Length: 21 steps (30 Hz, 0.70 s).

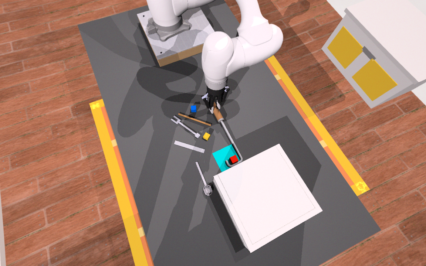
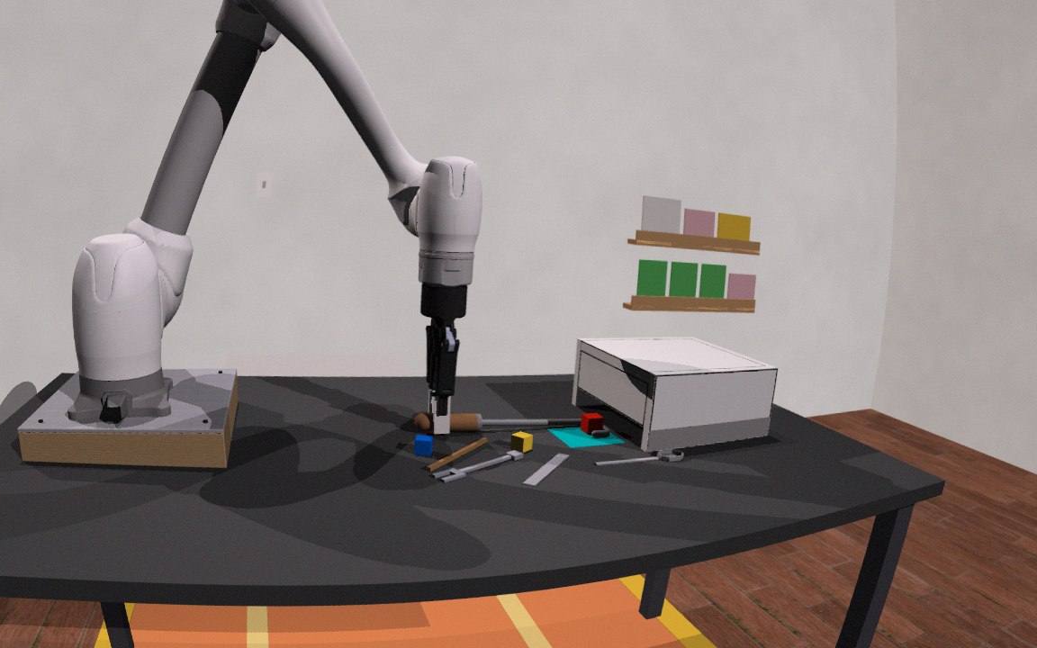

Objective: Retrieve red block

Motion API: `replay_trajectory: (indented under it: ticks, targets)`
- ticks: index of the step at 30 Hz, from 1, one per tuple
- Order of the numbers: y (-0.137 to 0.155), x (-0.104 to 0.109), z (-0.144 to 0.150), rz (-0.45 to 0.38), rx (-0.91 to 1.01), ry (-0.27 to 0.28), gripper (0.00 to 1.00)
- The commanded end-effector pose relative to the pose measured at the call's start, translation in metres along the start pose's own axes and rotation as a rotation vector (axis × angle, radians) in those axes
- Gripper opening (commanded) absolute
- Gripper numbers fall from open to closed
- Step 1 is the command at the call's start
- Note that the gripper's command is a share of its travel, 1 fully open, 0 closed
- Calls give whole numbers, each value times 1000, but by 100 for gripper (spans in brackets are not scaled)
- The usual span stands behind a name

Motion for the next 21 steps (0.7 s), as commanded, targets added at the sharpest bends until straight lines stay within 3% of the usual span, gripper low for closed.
replay_trajectory:
  ticks: [1, 21]
  targets:
    - [3, -1, 2, 2, 9, 5, 0]
    - [20, -1, 21, 2, 11, 5, 0]
Point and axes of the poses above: the point where the finger pads meet when closed, its own x axis back along the fingers, its own z axis across the jaws, y = z × x, the point moved 5 cm from there along x, back along the fingers, and after that the axes turned 13 degrees about x, right-handed, at the moved point
